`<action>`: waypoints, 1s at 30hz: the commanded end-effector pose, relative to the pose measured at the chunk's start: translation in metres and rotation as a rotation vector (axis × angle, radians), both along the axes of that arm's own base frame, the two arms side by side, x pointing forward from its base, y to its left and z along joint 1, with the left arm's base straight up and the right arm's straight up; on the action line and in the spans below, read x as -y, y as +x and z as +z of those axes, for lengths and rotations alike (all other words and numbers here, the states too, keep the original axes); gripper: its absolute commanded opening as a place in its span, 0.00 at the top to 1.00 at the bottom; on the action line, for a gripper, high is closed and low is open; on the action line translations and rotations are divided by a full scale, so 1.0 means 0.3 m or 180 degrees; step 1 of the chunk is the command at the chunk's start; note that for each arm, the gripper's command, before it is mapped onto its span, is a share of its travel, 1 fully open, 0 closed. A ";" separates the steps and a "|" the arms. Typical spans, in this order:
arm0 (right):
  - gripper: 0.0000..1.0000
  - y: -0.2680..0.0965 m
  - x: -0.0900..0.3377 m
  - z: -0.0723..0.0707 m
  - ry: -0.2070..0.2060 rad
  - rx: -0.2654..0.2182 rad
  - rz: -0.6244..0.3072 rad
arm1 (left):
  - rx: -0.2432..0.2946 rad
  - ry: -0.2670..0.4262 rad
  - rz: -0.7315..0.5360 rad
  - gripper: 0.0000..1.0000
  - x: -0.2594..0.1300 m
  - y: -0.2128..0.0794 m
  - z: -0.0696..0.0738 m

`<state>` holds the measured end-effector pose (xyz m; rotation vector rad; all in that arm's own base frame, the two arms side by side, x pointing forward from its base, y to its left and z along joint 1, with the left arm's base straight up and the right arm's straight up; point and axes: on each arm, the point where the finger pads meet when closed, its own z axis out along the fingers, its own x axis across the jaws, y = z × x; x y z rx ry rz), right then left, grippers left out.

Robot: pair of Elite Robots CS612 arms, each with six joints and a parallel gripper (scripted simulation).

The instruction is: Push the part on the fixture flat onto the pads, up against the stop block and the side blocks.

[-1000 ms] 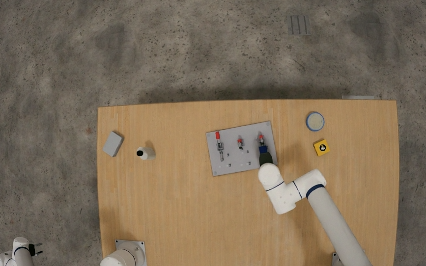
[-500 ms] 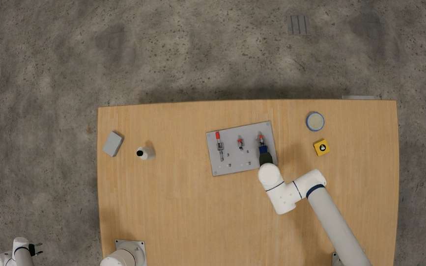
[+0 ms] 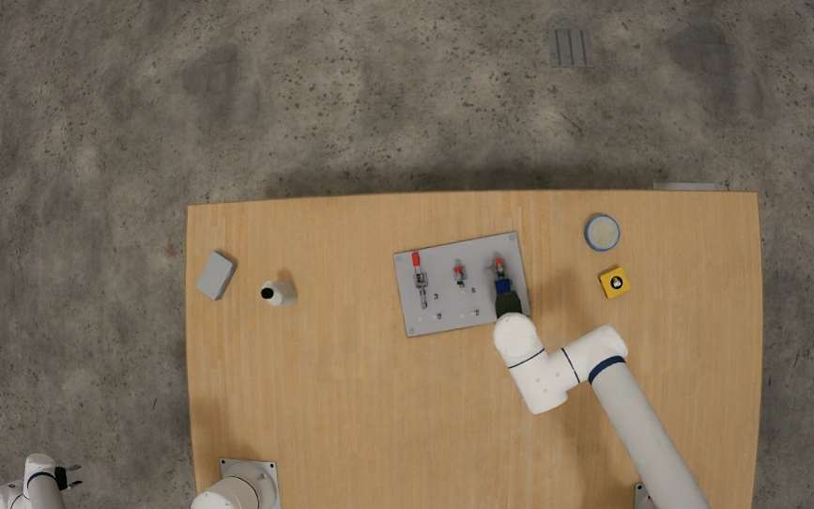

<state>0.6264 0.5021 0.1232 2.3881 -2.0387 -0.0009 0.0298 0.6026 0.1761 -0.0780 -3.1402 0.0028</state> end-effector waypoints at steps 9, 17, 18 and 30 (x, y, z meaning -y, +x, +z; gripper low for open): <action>1.00 0.002 -0.001 0.181 0.0003 0.0004 0.0000 | 0.0002 0.0005 0.0000 0.00 -0.002 0.001 0.003; 1.00 0.002 -0.001 0.280 0.0003 0.0004 0.0000 | 0.0002 0.0005 0.0000 0.00 -0.002 0.001 0.003; 1.00 0.002 -0.001 0.287 0.0003 0.0004 0.0000 | 0.0002 0.0005 0.0000 0.00 -0.002 0.001 0.003; 1.00 0.002 -0.001 0.306 0.0003 0.0004 0.0000 | 0.0002 0.0005 0.0000 0.00 -0.002 0.001 0.003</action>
